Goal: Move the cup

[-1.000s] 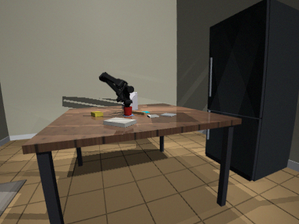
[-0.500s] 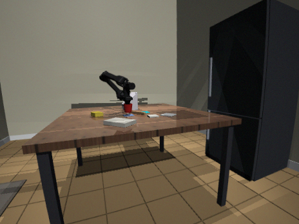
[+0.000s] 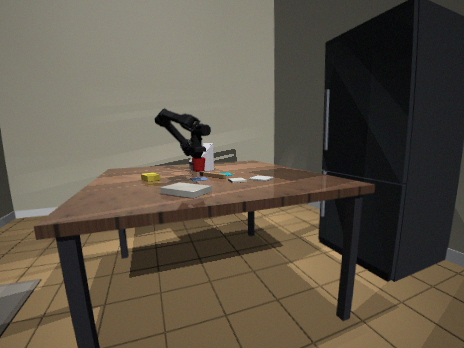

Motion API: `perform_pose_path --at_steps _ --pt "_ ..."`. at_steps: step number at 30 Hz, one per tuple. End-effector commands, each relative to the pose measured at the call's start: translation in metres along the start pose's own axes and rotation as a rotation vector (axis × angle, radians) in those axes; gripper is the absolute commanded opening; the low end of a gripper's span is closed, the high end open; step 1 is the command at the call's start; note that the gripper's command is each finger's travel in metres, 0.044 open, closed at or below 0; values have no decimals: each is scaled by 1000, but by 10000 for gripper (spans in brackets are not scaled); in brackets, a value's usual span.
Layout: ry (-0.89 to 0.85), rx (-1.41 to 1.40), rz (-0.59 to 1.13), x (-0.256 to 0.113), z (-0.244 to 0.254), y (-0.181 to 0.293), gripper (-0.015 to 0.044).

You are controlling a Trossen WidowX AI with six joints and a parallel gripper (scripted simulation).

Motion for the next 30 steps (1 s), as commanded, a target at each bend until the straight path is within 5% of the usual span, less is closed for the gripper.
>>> perform_pose_path --at_steps 1,30 --pt "-1 -2 0 0 0 0 0" --pt "3 4 4 -4 -30 43 0"
Point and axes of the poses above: the point midway between the two fingers, 35 mm back from their tips, its own x axis out along the fingers, its own z axis across the jaws, y = z × x, the point moved 9 cm from there along -x, back along the fingers, and after that the axes turned 10 degrees about x, right-handed, at the moved point
